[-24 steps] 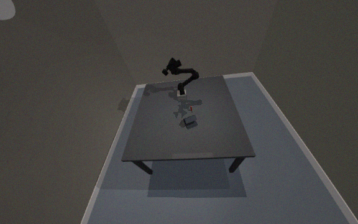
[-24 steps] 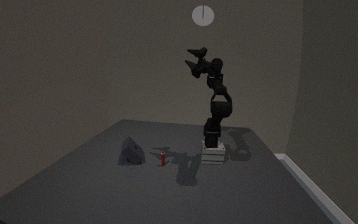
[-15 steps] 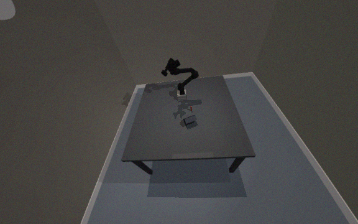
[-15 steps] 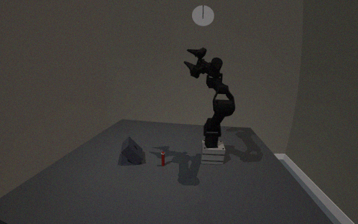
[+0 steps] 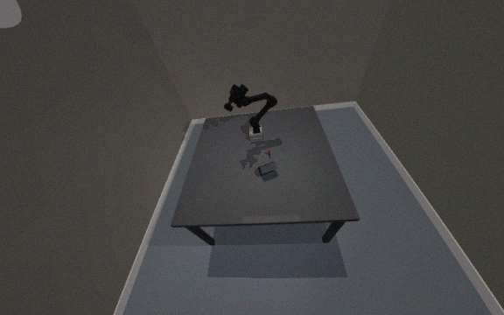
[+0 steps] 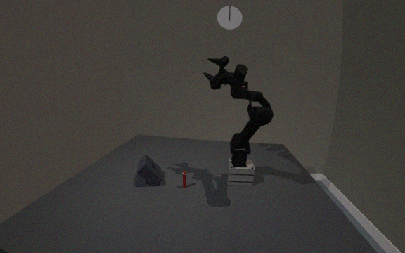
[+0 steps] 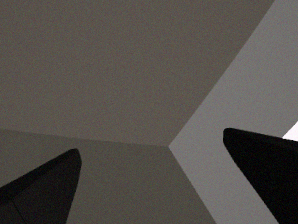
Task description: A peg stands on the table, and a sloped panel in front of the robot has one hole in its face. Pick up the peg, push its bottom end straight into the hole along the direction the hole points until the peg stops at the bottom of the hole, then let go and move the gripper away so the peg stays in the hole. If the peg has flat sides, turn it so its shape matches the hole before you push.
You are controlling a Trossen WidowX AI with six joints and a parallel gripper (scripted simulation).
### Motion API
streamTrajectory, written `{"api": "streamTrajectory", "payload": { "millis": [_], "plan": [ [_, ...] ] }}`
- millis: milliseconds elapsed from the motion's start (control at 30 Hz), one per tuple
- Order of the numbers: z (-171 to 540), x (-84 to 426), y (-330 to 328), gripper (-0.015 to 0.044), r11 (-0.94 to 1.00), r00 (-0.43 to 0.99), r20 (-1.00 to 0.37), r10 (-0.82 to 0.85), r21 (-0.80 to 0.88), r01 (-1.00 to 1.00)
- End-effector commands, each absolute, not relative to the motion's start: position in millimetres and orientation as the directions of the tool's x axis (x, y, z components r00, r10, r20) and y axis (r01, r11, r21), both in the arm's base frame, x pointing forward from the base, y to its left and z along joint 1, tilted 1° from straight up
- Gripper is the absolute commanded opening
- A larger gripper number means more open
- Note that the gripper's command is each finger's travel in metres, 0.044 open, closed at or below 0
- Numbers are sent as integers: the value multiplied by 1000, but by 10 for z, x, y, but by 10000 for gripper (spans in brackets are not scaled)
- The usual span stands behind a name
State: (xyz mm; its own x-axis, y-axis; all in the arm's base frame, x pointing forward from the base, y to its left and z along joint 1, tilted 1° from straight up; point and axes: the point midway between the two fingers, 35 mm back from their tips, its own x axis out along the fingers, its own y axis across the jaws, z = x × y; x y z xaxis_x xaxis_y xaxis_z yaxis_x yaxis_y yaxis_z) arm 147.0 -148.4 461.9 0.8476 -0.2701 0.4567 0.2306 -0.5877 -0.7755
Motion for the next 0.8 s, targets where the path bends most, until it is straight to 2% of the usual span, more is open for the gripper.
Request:
{"api": "streamTrajectory", "payload": {
  "millis": [0,433,767],
  "plan": [
    [4595,1547,-1563,440,-561,852,446,-275,-794,235],
    [4463,1836,-1716,440,-446,870,411,-273,-855,264],
    [4245,2129,-1827,440,-365,903,329,-277,-905,218]
  ]
}}
